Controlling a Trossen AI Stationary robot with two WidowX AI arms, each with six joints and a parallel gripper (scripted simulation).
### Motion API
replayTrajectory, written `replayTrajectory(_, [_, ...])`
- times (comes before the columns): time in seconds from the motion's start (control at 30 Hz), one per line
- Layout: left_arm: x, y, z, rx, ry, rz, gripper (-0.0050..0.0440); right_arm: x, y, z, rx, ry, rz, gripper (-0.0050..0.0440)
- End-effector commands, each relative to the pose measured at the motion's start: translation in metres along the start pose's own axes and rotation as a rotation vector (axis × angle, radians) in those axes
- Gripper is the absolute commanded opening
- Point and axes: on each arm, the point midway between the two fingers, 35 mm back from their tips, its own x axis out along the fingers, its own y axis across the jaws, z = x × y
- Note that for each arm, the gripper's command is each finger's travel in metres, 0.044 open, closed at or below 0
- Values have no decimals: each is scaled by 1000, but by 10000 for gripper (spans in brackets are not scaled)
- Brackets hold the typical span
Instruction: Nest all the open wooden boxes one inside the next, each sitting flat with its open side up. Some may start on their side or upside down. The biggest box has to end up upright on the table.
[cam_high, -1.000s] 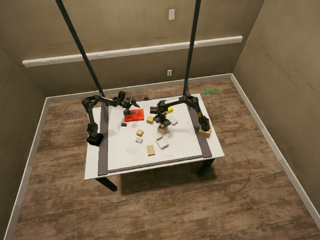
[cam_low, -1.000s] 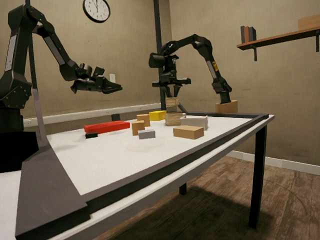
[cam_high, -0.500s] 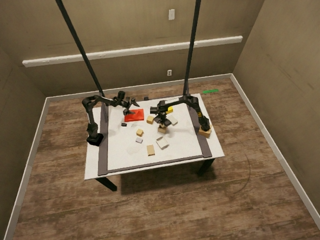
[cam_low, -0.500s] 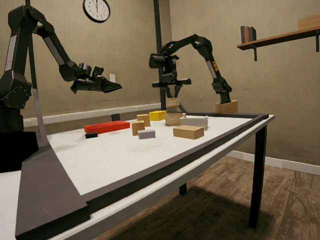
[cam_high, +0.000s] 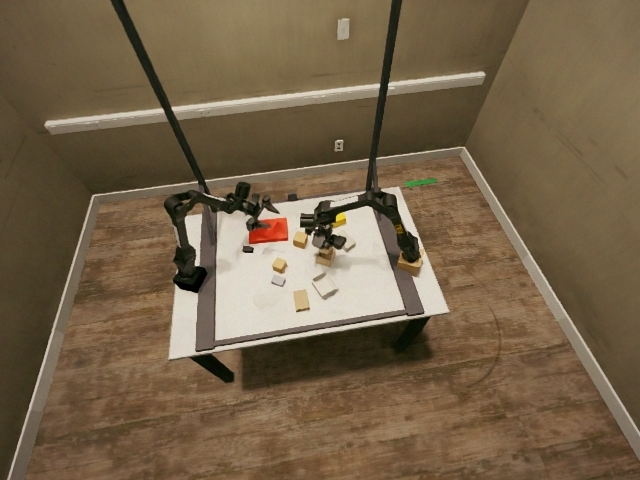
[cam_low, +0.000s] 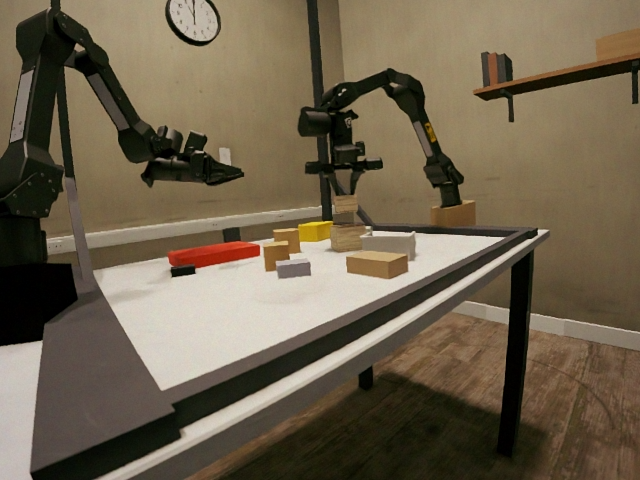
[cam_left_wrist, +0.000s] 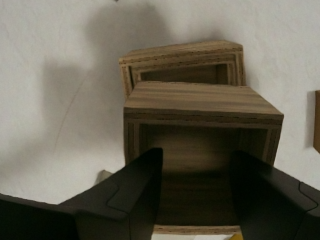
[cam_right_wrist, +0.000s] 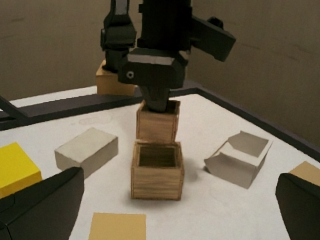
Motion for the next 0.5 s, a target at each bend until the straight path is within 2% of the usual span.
replayTrajectory(0.0, [-11, 0, -1, -140, -16, -25, 206, -3, 1, 6, 18, -7, 6, 400])
replayTrajectory(0.47, [-11, 0, -1, -556, -10, -28, 206, -3, 1, 6, 18, -7, 6, 400])
